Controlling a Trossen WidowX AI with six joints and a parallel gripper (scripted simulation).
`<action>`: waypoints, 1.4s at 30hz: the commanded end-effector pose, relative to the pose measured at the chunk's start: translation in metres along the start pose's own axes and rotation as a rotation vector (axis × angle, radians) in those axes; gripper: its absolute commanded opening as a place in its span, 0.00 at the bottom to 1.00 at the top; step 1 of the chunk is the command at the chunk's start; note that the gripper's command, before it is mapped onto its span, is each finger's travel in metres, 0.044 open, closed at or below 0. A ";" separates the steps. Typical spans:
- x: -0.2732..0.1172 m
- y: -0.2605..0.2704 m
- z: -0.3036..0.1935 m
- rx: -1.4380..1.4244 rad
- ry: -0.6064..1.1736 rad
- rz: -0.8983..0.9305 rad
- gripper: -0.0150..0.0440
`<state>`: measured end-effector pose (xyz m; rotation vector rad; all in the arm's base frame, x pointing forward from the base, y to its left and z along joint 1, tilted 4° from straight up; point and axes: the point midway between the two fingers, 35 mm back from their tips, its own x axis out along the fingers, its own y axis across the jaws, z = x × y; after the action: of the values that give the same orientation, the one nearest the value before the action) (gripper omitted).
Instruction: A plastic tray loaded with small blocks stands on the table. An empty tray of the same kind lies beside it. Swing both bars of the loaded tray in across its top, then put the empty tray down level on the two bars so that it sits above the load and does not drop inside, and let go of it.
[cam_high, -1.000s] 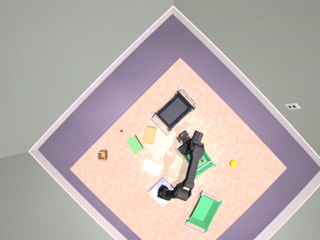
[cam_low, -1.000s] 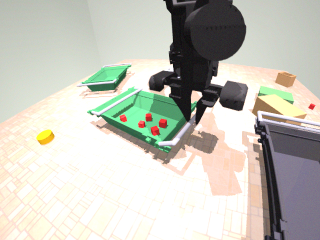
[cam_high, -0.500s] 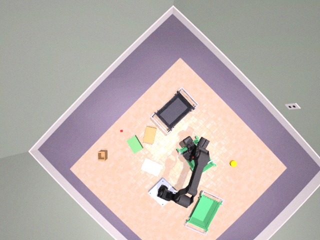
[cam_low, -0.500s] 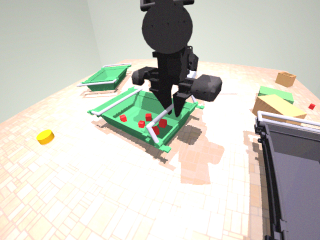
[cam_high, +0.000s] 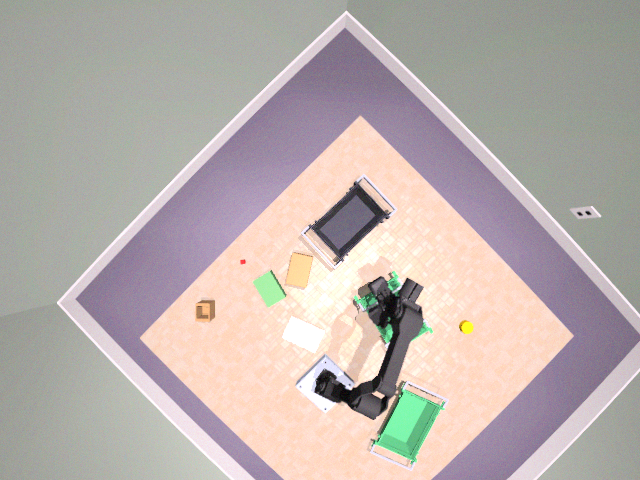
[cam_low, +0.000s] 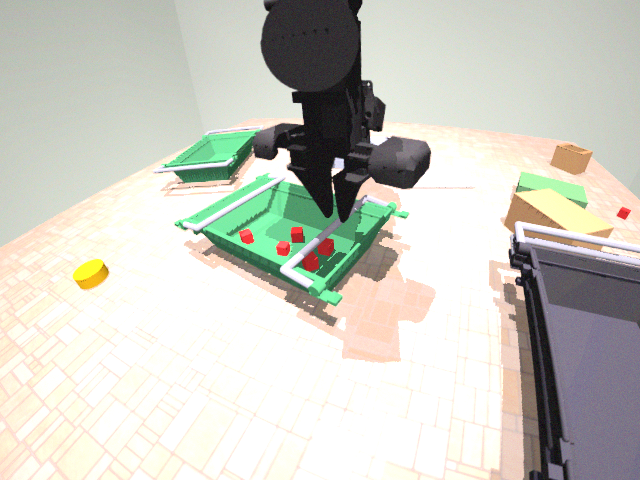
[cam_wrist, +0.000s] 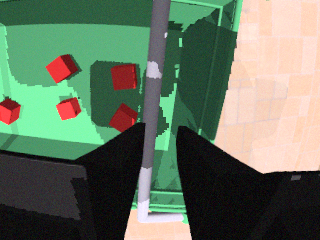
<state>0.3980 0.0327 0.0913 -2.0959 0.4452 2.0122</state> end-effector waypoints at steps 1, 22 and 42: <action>-0.019 -0.003 0.000 0.002 0.010 -0.010 0.40; -0.010 -0.002 -0.001 -0.001 0.009 -0.005 0.40; -0.010 -0.002 0.000 -0.001 0.007 -0.004 0.25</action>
<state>0.3987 0.0348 0.1009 -2.1036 0.4408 2.0033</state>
